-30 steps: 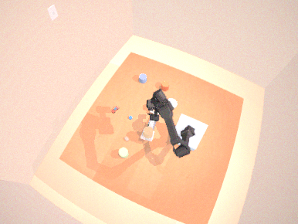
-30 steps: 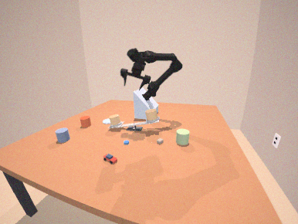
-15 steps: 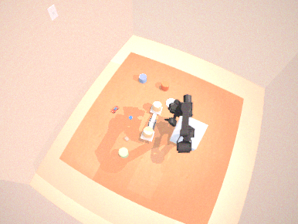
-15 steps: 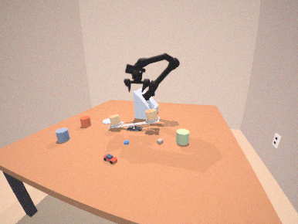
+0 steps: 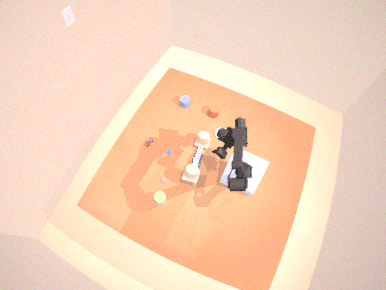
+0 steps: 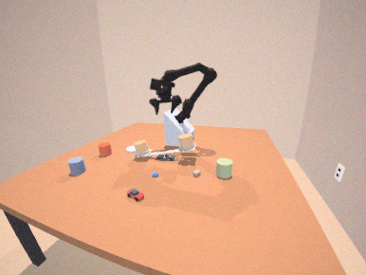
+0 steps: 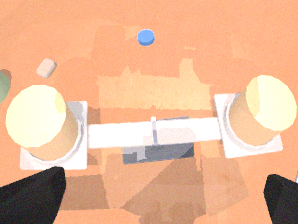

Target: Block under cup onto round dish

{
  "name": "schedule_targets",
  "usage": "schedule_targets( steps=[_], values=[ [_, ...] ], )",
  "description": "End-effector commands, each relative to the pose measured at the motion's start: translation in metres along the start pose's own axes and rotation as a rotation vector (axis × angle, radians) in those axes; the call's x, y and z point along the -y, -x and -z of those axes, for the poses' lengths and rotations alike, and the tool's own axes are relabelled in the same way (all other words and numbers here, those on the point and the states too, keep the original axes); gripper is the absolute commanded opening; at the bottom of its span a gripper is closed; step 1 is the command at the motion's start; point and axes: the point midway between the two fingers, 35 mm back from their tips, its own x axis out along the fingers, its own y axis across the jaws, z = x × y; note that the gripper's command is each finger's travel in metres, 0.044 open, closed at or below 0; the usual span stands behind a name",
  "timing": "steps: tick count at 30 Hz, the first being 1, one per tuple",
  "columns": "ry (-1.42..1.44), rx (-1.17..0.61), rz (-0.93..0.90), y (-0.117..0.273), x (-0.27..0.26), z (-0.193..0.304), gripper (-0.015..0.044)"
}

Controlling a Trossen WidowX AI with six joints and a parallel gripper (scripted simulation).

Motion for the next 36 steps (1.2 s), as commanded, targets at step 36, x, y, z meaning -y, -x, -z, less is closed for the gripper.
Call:
schedule_targets(
  steps=[36],
  values=[
    [-1.122,-0.439,0.408,-0.117,0.094,-0.047,0.044]
  ],
)
